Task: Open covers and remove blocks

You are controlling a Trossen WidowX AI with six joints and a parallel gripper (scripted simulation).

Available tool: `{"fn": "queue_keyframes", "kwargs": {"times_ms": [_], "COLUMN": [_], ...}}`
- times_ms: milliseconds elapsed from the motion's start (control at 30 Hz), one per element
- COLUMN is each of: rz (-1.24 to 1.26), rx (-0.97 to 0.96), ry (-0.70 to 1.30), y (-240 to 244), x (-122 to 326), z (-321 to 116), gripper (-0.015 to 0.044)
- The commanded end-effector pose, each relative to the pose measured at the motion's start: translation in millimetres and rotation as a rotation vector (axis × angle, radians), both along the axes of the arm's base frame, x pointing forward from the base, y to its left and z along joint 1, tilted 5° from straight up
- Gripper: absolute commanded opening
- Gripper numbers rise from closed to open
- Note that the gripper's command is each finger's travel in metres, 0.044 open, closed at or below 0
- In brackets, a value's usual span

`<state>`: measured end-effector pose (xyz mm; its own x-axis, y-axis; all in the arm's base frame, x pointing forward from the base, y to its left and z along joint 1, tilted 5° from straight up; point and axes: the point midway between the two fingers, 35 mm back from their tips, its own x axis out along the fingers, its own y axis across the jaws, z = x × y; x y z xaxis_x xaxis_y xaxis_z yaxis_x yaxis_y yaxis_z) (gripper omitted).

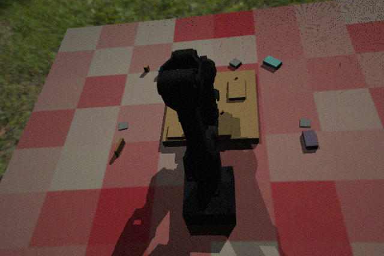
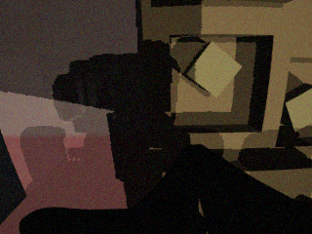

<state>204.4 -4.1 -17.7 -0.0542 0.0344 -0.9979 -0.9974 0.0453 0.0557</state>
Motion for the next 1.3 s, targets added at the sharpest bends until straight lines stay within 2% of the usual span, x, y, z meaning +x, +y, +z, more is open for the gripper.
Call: {"fn": "queue_keyframes", "kwargs": {"times_ms": [0,1133,1267], "rz": [0.004,0.004,-0.118], "rx": [-0.005,-0.005,-0.007], "ry": [0.000,-0.001,0.008], "y": [-1.8,-2.9,-7.7], "x": [-0.1,2.3,13.9], "z": [4.5,48.0,45.4], "gripper": [0.0000,0.0000,0.0000]}}
